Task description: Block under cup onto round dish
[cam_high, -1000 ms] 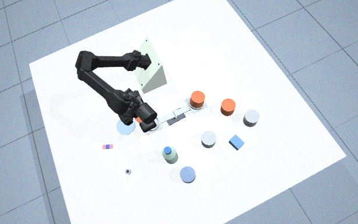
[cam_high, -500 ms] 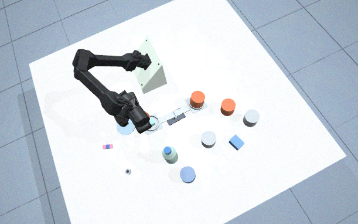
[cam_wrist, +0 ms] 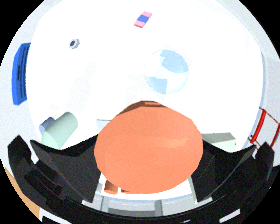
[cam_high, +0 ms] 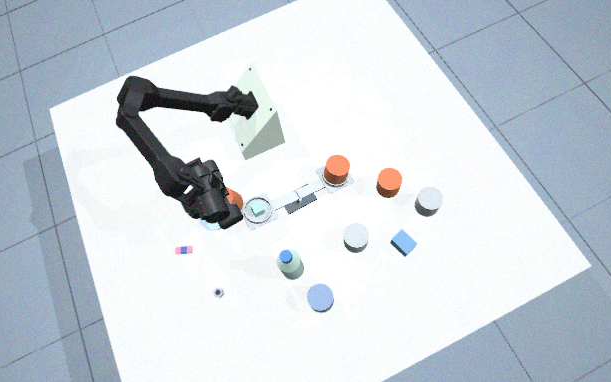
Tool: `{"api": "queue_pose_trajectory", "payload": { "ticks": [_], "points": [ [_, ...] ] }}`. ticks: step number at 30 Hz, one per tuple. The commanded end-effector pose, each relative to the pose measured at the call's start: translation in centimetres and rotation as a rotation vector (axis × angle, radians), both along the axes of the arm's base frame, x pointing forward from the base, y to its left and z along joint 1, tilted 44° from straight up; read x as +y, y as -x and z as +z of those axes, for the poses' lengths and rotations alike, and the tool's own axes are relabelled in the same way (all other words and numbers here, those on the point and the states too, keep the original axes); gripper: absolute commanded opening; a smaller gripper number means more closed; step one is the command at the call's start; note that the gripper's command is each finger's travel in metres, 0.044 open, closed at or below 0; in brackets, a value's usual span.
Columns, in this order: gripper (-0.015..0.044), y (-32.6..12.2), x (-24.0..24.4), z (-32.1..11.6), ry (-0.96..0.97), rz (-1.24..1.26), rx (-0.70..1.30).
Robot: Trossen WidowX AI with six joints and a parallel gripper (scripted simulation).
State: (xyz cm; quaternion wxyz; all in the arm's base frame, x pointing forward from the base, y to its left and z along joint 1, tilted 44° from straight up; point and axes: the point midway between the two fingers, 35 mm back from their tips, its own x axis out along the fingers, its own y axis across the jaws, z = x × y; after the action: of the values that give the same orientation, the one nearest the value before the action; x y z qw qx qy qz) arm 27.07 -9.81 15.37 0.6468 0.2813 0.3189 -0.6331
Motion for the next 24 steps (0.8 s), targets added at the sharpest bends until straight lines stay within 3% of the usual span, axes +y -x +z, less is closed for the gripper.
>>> {"api": "queue_pose_trajectory", "payload": {
  "ticks": [1, 24],
  "points": [
    [0.0000, 0.6, -0.9, 0.3, -0.012, 0.004, -0.003],
    [0.0000, 5.1, -6.0, 1.5, -0.025, 0.007, -0.020]
  ]
}}
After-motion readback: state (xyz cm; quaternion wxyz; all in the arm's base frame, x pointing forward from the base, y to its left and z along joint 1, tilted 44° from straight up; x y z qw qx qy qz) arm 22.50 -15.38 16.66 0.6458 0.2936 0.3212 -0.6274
